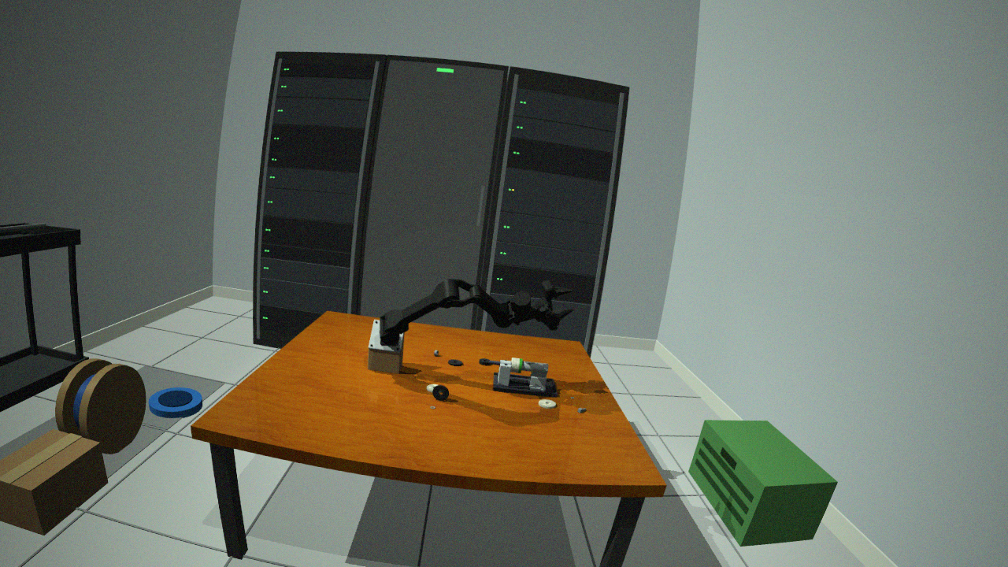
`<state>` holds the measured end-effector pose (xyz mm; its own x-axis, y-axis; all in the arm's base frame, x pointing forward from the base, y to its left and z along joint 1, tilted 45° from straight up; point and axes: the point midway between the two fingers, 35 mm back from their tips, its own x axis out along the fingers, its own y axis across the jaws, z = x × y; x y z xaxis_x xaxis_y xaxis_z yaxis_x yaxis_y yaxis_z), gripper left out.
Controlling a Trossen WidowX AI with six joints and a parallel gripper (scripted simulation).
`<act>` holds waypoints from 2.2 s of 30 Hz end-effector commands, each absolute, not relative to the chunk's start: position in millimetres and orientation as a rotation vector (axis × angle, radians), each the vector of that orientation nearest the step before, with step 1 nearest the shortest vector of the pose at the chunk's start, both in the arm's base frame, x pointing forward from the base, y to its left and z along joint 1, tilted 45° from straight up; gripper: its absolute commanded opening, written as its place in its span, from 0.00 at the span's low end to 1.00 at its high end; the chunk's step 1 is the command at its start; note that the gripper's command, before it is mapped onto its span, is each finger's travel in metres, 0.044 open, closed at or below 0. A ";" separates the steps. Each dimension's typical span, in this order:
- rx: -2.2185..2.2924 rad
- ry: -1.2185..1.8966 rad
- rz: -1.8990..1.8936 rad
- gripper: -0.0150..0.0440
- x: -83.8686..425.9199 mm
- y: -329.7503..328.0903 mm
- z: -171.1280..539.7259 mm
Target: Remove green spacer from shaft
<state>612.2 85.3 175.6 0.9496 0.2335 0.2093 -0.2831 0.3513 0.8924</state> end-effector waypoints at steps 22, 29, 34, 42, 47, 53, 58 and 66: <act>0.651 0.596 -0.368 1.00 574.8 56.2 35.9; 0.259 0.911 -0.544 1.00 510.0 38.2 1.3; -0.085 1.165 -0.642 1.00 449.4 12.0 9.5; -0.496 1.473 -0.706 1.00 389.7 -27.8 27.1; -0.496 1.473 -0.706 1.00 389.7 -27.8 27.1; -0.496 1.473 -0.706 1.00 389.7 -27.8 27.1; -0.496 1.473 -0.706 1.00 389.7 -27.8 27.1; -0.496 1.473 -0.706 1.00 389.7 -27.8 27.1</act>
<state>388.7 -28.3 25.6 -0.0439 -0.6914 -0.7211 0.1293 0.7118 -0.6903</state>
